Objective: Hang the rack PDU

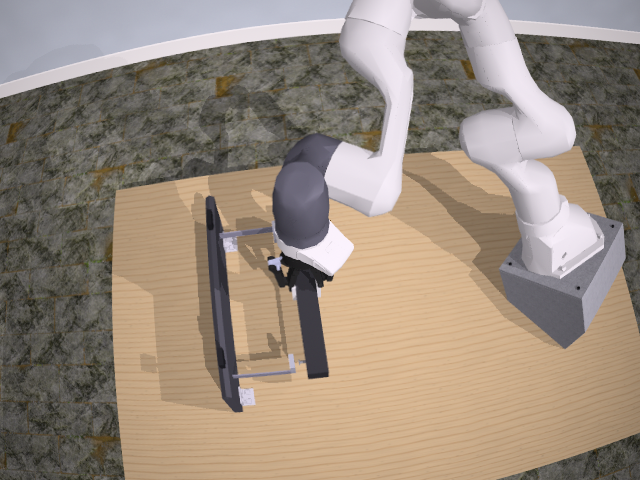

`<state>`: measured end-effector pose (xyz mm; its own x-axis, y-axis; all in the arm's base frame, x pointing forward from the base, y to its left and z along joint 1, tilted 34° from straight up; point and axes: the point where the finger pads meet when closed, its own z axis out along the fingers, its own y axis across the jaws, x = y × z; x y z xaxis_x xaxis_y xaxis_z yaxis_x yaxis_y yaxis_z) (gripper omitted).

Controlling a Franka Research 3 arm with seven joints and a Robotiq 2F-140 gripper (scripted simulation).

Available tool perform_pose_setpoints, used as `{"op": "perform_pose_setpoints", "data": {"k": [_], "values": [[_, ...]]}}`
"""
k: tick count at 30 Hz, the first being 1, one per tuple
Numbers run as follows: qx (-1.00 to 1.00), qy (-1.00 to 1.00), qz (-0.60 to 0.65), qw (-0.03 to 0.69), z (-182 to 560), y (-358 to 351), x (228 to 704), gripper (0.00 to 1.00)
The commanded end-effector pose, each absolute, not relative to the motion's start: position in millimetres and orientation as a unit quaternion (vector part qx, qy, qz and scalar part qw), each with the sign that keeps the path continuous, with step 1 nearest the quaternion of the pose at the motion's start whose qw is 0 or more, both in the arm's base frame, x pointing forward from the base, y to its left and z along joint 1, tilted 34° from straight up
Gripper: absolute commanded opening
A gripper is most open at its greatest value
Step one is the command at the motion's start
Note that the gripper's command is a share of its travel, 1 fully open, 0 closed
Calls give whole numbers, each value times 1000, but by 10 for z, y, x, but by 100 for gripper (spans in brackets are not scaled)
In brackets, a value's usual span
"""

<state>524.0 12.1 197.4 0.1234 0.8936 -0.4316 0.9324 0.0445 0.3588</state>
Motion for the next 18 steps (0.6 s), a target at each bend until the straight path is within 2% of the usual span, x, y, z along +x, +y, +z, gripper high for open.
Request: {"op": "perform_pose_setpoints", "data": {"k": [1, 18], "values": [[688, 664, -29, 291, 1990, 165, 5261, 0], [688, 664, -29, 291, 2008, 167, 5309, 0]]}}
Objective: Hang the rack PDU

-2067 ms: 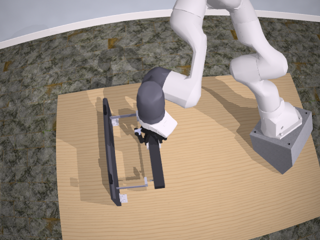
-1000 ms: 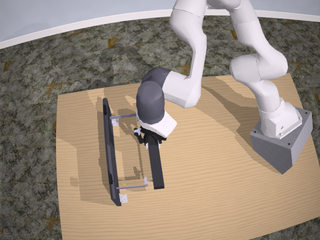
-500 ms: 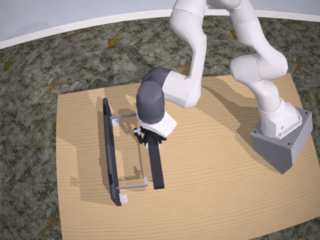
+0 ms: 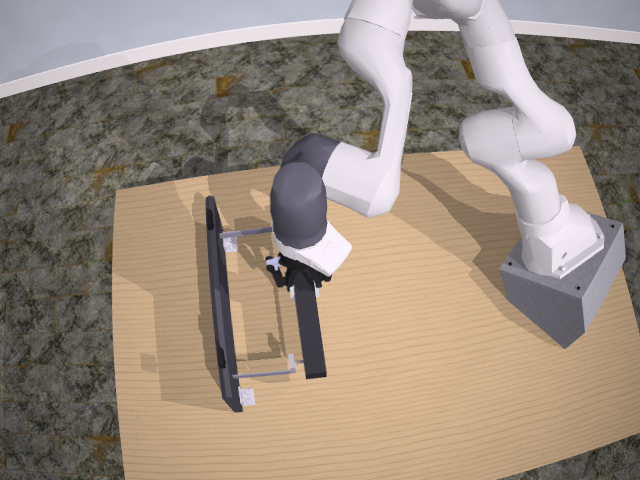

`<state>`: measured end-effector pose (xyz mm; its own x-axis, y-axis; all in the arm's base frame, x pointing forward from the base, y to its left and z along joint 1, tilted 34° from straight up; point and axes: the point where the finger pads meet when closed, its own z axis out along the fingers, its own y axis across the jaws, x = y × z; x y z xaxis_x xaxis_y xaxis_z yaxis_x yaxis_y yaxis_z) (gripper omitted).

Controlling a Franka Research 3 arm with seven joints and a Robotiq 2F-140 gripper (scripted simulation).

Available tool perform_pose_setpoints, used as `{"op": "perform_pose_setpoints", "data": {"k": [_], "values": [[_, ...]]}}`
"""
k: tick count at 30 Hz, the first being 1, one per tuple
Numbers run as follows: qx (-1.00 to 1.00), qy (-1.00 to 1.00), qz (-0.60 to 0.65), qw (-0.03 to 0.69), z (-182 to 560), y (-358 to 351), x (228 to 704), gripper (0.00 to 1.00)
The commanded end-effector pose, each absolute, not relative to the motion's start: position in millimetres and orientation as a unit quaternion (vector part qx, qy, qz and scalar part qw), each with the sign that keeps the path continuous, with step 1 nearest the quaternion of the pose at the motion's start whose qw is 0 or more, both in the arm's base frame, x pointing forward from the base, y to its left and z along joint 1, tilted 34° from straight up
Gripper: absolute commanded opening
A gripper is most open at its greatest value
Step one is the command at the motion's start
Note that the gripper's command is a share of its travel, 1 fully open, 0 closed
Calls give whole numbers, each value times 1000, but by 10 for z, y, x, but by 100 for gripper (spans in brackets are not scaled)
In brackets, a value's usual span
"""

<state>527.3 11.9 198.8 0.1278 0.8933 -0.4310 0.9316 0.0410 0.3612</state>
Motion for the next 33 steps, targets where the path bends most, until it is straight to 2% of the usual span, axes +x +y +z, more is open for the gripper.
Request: {"op": "perform_pose_setpoints", "data": {"k": [1, 33], "values": [[688, 664, -29, 291, 2011, 168, 5317, 0], [688, 664, -29, 291, 2066, 176, 5461, 0]]}}
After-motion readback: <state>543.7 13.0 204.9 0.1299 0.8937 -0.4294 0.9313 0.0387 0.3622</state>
